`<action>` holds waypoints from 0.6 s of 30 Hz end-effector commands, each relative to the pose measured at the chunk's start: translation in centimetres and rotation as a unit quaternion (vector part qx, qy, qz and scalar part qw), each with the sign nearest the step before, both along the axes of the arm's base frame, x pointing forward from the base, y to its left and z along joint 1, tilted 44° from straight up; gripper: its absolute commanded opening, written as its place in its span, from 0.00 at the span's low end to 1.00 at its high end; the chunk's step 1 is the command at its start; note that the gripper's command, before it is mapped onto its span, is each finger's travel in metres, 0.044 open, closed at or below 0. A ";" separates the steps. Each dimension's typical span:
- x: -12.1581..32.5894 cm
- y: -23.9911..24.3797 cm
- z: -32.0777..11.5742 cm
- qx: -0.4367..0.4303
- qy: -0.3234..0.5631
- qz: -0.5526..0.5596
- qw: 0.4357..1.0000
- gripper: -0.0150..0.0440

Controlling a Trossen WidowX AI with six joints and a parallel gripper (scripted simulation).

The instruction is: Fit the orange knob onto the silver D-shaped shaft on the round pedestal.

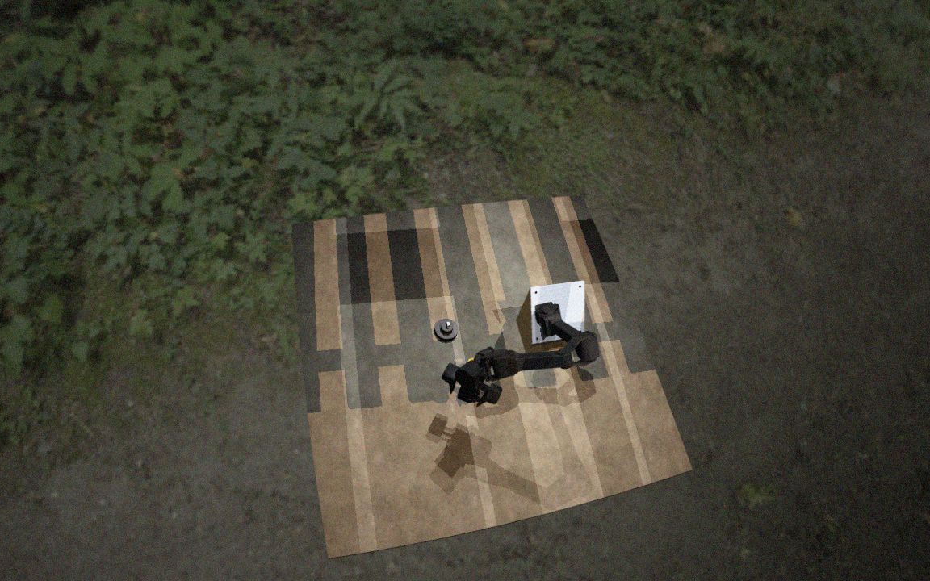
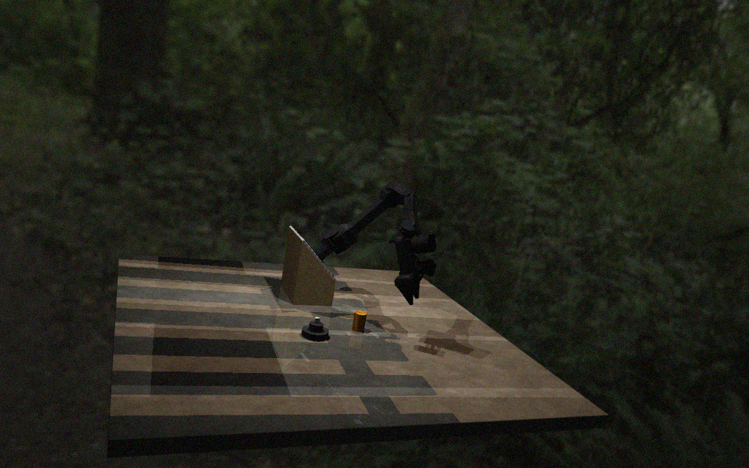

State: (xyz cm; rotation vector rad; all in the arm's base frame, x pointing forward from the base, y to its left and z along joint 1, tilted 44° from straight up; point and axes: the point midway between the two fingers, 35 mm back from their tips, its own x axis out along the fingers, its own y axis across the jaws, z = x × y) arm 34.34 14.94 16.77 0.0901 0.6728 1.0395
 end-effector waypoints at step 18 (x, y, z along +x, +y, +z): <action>-7.5 -8.8 -10.3 -0.157 0.001 0.165 0.974 1.00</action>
